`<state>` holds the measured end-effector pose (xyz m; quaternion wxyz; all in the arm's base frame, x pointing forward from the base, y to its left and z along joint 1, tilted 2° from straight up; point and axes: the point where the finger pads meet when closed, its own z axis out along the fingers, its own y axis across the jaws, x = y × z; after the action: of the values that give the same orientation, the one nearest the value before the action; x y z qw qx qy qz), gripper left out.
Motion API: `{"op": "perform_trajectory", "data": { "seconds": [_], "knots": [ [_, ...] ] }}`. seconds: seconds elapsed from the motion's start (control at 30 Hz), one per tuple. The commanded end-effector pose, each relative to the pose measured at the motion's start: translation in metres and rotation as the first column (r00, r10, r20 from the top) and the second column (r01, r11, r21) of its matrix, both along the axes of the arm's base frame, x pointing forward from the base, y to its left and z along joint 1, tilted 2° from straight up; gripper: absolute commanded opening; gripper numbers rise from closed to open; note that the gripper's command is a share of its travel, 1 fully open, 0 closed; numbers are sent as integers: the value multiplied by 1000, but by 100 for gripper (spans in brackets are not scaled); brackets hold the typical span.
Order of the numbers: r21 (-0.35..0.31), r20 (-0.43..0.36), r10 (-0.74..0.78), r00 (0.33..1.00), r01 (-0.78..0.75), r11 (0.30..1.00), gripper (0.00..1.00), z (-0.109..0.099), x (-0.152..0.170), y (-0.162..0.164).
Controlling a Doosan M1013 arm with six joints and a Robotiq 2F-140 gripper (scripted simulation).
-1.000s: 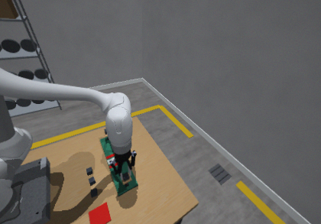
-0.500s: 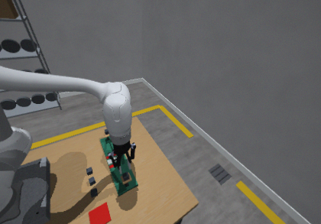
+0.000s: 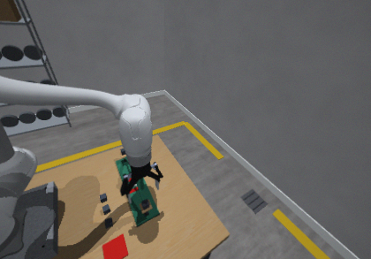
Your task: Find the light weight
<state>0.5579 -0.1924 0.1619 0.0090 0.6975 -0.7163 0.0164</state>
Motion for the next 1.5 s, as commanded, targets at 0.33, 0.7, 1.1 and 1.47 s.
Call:
{"op": "perform_trajectory", "data": {
  "seconds": [0.33,0.7,1.1,1.47],
  "knots": [
    [0,0,0,1000,0,1000,100,0,0,0],
    [0,0,0,1000,0,1000,100,30,0,1],
    [0,0,0,1000,0,1000,100,86,-1,3],
    [0,0,0,1000,0,1000,100,86,-10,8]
  ]
}}
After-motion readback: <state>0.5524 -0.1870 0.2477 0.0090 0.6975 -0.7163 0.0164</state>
